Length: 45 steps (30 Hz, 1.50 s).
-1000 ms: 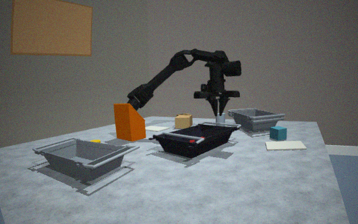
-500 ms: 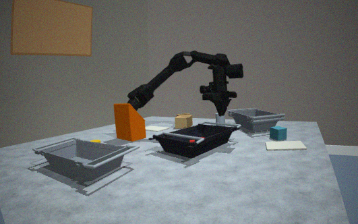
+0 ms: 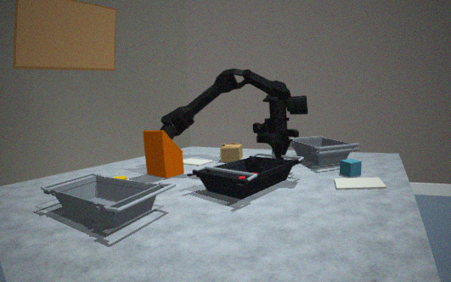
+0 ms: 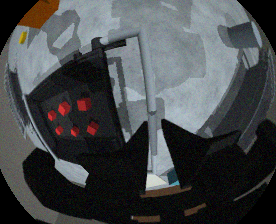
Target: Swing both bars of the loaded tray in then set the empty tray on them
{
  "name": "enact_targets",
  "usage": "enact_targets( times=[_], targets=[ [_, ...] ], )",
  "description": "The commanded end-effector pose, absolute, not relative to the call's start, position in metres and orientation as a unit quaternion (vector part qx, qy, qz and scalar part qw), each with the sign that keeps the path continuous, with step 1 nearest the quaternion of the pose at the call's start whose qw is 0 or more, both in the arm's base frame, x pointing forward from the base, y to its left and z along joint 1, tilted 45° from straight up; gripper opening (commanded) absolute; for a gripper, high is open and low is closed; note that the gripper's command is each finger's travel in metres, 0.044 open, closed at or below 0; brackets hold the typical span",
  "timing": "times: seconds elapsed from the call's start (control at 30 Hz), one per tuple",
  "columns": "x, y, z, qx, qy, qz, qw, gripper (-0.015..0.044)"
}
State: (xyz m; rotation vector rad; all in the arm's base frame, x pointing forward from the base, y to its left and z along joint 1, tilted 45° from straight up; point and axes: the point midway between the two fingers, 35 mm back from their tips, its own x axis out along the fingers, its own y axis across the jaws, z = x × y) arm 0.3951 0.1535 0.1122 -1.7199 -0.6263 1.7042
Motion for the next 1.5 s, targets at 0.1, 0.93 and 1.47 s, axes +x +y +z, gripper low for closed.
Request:
enact_targets(
  times=[0.1,0.93,1.47],
  targets=[
    [0.395,0.157,0.104,-0.65,-0.232,0.651,0.316,0.0081],
    [0.388,0.099,0.093,-0.65,-0.231,0.651,0.315,0.0081],
    [0.386,0.087,0.068,-0.651,-0.23,0.652,0.315,0.0081]
  ],
)
